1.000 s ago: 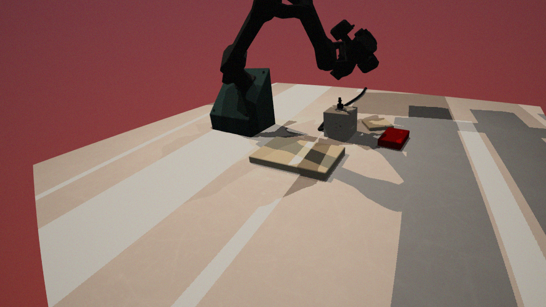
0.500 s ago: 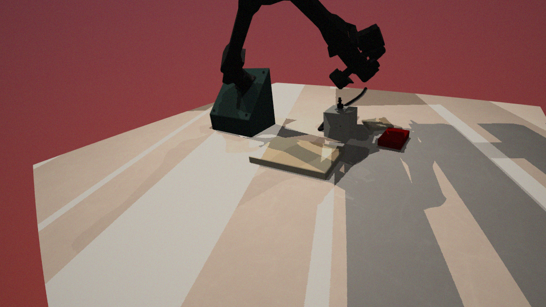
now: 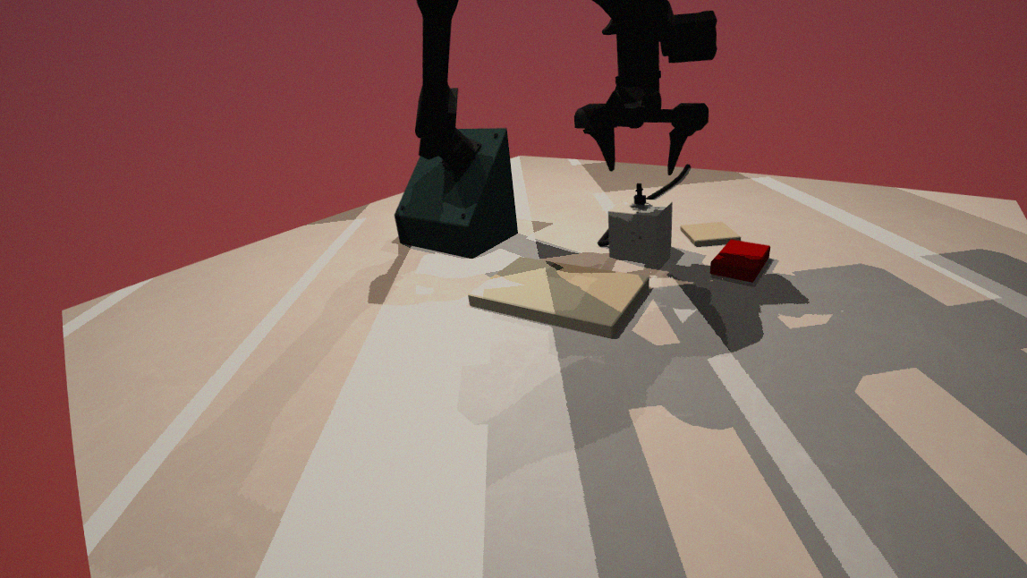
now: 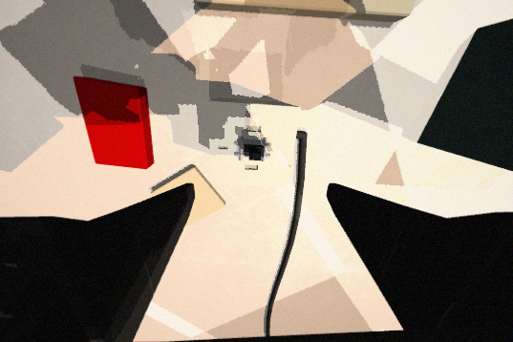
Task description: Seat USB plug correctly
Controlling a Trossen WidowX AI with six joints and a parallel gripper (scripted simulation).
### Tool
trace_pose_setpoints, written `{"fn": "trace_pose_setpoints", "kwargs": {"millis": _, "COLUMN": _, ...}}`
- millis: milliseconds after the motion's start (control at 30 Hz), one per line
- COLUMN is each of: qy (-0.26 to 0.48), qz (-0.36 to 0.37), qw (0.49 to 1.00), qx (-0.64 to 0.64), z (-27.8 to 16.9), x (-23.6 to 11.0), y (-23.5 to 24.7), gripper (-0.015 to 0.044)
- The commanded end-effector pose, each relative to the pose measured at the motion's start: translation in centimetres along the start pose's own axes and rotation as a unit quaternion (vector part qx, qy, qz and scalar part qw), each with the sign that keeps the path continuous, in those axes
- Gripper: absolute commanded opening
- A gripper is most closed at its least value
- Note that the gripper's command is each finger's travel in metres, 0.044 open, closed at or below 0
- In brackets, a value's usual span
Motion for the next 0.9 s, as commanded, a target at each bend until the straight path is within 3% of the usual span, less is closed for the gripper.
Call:
{"fn": "trace_pose_setpoints", "kwargs": {"millis": 0, "qy": -0.032, "qz": 0.016, "qw": 0.999, "qx": 0.027, "z": 1.2, "x": -1.1, "y": 0.4, "gripper": 0.044}}
{"fn": "trace_pose_setpoints", "kwargs": {"millis": 867, "qy": -0.033, "qz": 0.016, "qw": 0.999, "qx": 0.027, "z": 1.3, "x": 0.9, "y": 0.4, "gripper": 0.044}}
Point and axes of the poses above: the point midway between the two fingers, 35 mm back from their tips, its own x axis out along the fingers, its own y axis across the jaws, z = x × y, the point moved 4 cm from there along -x, back along the fingers, and after that the axes turned 7 degrees about x, right-handed, at the moved point
